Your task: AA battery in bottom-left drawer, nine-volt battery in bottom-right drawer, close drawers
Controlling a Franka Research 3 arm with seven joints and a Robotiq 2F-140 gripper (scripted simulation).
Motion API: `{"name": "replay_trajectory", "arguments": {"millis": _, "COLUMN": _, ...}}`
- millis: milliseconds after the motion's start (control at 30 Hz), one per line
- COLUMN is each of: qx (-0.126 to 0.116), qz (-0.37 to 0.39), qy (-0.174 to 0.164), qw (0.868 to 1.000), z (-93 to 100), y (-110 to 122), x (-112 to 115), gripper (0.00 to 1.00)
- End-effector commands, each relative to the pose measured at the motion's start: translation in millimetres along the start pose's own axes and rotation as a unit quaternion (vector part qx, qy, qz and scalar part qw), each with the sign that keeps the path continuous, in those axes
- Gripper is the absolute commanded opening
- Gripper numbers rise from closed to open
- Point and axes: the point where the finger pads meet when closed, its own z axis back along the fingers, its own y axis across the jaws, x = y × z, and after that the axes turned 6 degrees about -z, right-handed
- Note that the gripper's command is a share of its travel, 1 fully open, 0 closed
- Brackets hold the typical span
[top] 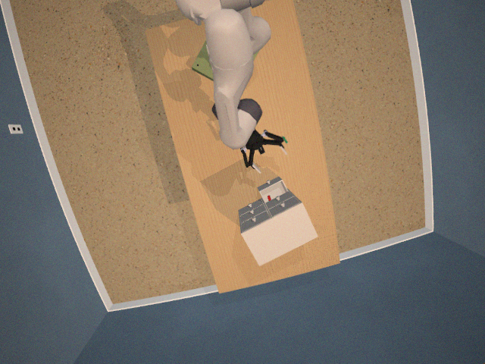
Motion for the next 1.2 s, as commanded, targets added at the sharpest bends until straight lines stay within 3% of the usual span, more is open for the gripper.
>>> {"name": "replay_trajectory", "arguments": {"millis": 0, "qx": -0.018, "qz": 0.034, "qy": -0.015, "qw": 0.999, "z": 0.6, "y": -8, "x": -2, "gripper": 1.00}}
{"name": "replay_trajectory", "arguments": {"millis": 100, "qx": -0.018, "qz": 0.034, "qy": -0.015, "qw": 0.999, "z": 0.6, "y": -8, "x": -2, "gripper": 1.00}}
{"name": "replay_trajectory", "arguments": {"millis": 133, "qx": -0.035, "qz": 0.036, "qy": -0.021, "qw": 0.999, "z": 2.1, "y": -15, "x": -7, "gripper": 1.00}}
{"name": "replay_trajectory", "arguments": {"millis": 267, "qx": -0.035, "qz": 0.036, "qy": -0.021, "qw": 0.999, "z": 2.1, "y": -15, "x": -7, "gripper": 1.00}}
{"name": "replay_trajectory", "arguments": {"millis": 300, "qx": -0.051, "qz": 0.037, "qy": -0.026, "qw": 0.998, "z": 3.8, "y": -23, "x": -11, "gripper": 1.00}}
{"name": "replay_trajectory", "arguments": {"millis": 533, "qx": -0.066, "qz": 0.038, "qy": -0.029, "qw": 0.997, "z": 5.7, "y": -29, "x": -16, "gripper": 1.00}}
{"name": "replay_trajectory", "arguments": {"millis": 633, "qx": -0.091, "qz": 0.041, "qy": -0.032, "qw": 0.995, "z": 9.4, "y": -40, "x": -25, "gripper": 1.00}}
{"name": "replay_trajectory", "arguments": {"millis": 900, "qx": -0.119, "qz": 0.043, "qy": -0.032, "qw": 0.991, "z": 14.3, "y": -51, "x": -36, "gripper": 1.00}}
{"name": "replay_trajectory", "arguments": {"millis": 1100, "qx": -0.124, "qz": 0.043, "qy": -0.032, "qw": 0.991, "z": 15.3, "y": -53, "x": -38, "gripper": 1.00}}
{"name": "replay_trajectory", "arguments": {"millis": 1133, "qx": -0.124, "qz": 0.043, "qy": -0.032, "qw": 0.991, "z": 15.3, "y": -53, "x": -38, "gripper": 0.00}}
{"name": "replay_trajectory", "arguments": {"millis": 1167, "qx": -0.124, "qz": 0.043, "qy": -0.032, "qw": 0.991, "z": 15.3, "y": -53, "x": -38, "gripper": 0.00}}
